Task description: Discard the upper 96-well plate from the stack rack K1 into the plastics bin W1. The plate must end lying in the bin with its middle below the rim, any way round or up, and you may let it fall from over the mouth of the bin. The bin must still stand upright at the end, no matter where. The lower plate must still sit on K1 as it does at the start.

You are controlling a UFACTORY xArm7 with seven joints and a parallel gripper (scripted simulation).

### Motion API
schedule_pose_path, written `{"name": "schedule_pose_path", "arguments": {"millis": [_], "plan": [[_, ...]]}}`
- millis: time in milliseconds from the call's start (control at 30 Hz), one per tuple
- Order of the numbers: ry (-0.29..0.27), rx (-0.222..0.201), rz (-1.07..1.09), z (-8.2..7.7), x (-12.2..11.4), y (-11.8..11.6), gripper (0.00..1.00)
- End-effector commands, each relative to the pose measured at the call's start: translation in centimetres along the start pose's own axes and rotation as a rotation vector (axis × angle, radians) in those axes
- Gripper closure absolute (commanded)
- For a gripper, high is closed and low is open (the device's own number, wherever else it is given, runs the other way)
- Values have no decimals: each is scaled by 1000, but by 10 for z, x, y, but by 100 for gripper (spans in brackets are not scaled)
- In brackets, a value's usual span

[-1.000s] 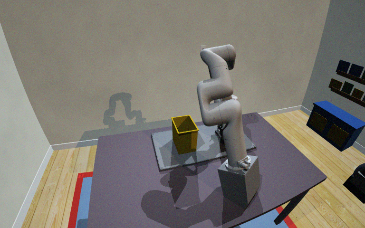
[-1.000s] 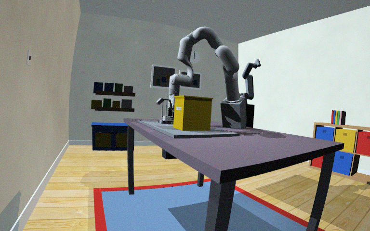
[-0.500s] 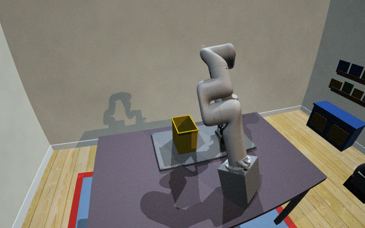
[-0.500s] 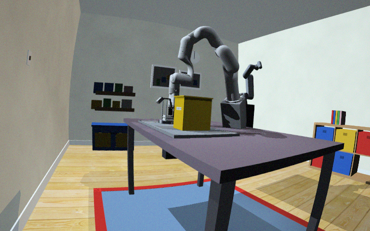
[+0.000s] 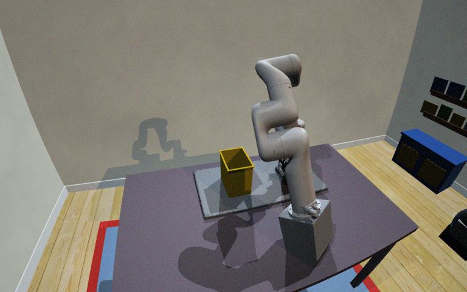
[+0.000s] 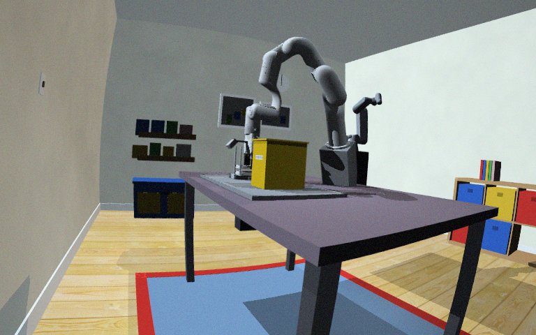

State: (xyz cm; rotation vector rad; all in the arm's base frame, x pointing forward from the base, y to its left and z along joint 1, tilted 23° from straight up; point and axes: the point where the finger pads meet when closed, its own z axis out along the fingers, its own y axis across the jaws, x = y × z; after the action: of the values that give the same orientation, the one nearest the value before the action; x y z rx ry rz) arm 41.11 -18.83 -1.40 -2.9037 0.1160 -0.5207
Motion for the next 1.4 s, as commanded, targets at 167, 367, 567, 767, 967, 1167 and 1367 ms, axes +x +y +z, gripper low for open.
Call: {"name": "schedule_pose_path", "arguments": {"millis": [167,367,567,767,967,1167,1367], "plan": [[3,-2,0,-5,1,1,100],[3,-2,0,-6,1,1,100],[3,-2,0,-16,1,1,100],[3,-2,0,-23,1,1,100],[3,-2,0,-33,1,1,100],[3,-2,0,-43,1,1,100],[3,-2,0,-50,1,1,100]]}}
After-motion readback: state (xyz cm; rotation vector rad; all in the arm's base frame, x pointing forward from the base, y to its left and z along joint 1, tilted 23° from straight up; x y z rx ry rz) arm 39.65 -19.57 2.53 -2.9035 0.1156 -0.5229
